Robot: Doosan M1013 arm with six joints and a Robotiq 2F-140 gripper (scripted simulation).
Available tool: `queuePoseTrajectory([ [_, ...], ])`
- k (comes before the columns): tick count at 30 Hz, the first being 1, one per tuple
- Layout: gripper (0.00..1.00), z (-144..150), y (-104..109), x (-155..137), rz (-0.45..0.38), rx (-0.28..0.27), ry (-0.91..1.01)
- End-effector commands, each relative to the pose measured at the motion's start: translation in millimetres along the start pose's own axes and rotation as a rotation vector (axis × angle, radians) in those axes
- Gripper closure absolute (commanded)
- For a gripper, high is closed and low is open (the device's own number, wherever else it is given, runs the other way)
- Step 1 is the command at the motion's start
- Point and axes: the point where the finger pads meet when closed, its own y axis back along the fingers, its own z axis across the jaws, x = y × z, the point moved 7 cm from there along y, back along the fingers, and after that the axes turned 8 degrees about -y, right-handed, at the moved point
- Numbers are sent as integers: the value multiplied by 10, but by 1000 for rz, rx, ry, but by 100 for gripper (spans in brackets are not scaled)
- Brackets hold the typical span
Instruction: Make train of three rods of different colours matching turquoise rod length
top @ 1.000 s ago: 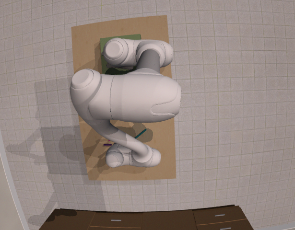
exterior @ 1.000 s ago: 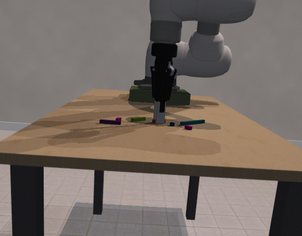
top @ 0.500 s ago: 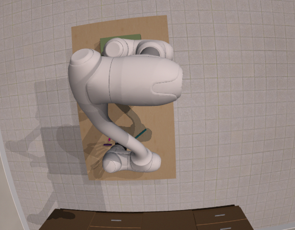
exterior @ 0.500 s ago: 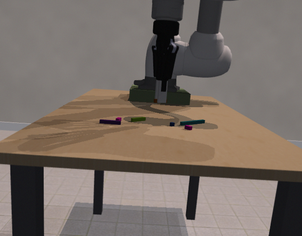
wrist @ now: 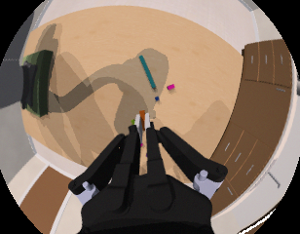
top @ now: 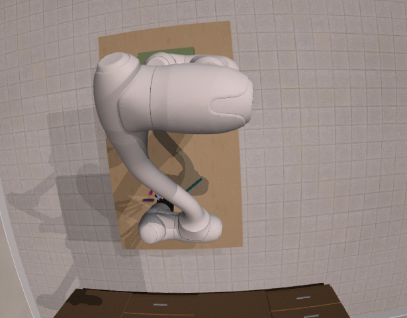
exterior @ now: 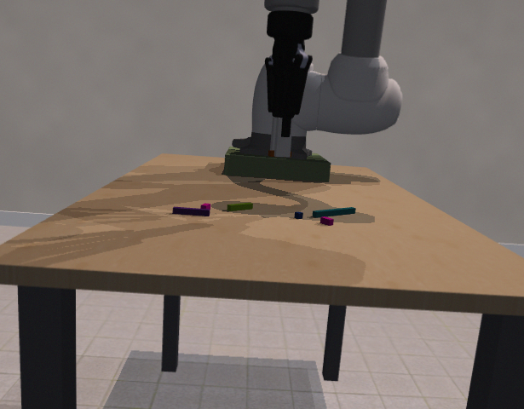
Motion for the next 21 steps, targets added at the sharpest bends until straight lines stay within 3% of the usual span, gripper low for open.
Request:
queuePoseTrajectory([
  [1,97,6,1,0,0,0,3],
  [8,97,475,6,41,0,0,268],
  [21,97,496,6,44,0,0,280],
])
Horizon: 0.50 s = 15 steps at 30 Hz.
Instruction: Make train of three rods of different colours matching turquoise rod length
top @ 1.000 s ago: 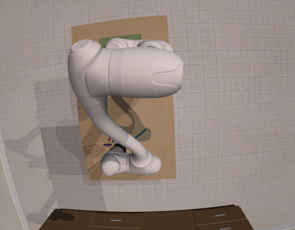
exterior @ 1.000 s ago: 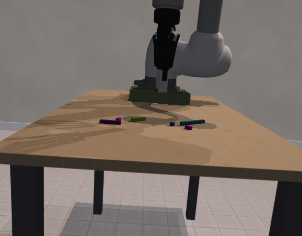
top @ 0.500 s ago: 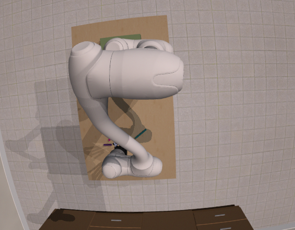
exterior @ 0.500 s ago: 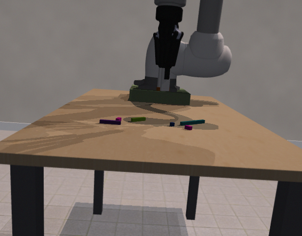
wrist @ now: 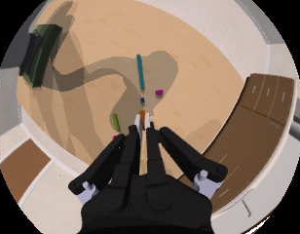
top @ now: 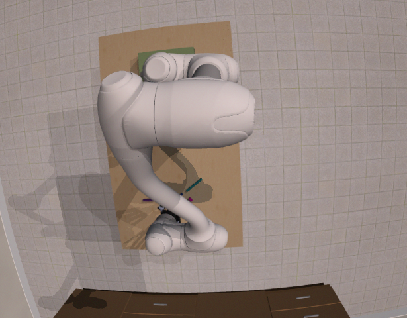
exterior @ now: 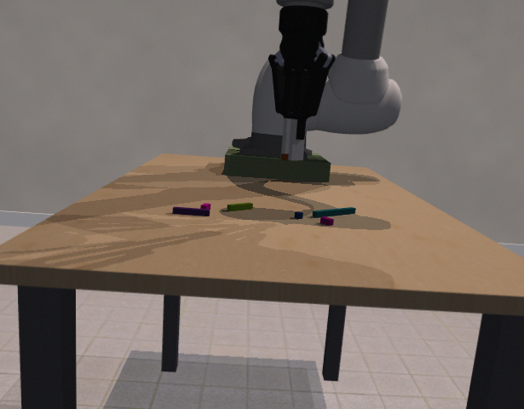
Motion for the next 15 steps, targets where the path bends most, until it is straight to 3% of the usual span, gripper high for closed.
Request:
queuePoseTrajectory([
  [1,97,0,1,0,0,0,0],
  [10,97,0,-73,0,0,0,0],
  [15,97,0,-239,0,0,0,0],
])
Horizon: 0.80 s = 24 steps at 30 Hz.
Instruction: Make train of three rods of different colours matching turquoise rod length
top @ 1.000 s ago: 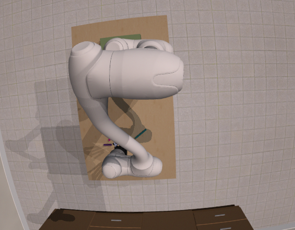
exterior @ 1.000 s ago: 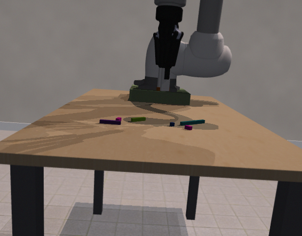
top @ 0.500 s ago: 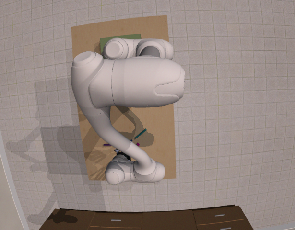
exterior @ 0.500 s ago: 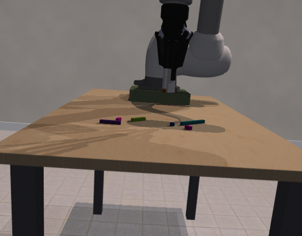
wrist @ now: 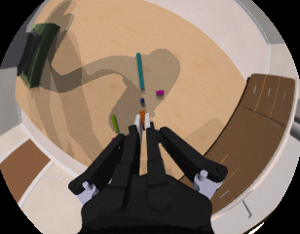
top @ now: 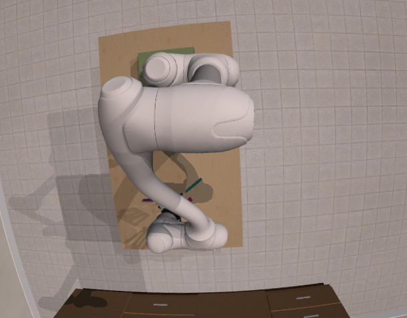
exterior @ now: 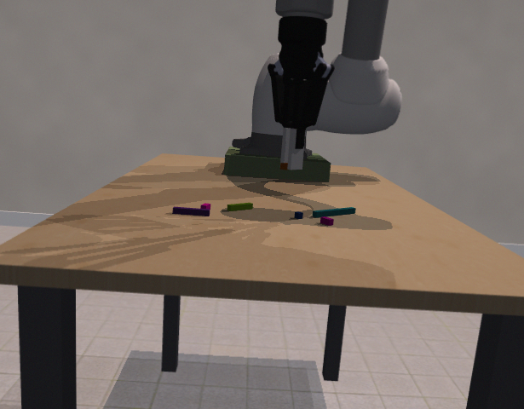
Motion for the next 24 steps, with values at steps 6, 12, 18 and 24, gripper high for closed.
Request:
queuePoseTrajectory([
  [6,97,1,-356,-1,0,0,0],
  [12,97,1,-522,-1,0,0,0],
  [18,97,1,-686,-2,0,0,0],
  [24,97,1,-729,-2,0,0,0],
])
